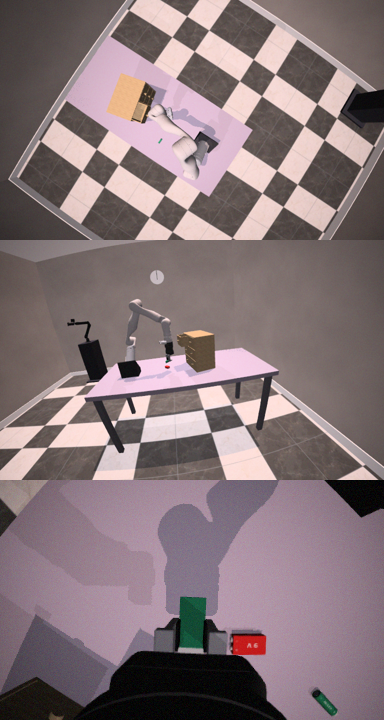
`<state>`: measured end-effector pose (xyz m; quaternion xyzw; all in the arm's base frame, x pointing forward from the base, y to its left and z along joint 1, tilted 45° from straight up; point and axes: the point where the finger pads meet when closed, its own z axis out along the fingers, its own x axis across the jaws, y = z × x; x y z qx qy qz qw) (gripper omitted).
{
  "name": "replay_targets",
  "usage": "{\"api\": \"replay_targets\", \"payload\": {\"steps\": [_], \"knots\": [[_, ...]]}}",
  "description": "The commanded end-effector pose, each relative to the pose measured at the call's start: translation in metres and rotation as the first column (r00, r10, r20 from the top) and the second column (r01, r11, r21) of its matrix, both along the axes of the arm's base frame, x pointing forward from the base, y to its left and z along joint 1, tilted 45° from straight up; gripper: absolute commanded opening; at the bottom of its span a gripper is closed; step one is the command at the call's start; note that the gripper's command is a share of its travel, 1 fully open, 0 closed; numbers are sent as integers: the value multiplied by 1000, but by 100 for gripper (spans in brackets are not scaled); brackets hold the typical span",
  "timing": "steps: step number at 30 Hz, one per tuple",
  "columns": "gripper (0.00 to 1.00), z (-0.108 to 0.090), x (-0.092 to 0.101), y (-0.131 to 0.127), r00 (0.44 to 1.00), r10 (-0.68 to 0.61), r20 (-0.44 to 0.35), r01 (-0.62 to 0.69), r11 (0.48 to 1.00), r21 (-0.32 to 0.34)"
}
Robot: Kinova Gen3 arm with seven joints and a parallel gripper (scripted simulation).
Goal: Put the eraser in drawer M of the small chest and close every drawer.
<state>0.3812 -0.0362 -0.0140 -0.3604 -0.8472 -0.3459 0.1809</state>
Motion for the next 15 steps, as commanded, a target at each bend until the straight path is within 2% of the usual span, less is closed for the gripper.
{"api": "replay_targets", "payload": {"steps": [1, 15], "knots": [[45, 3, 7, 2, 999, -41, -29, 40, 999, -10], [45, 9, 11, 8, 978, -152, -141, 150, 988, -29]]}}
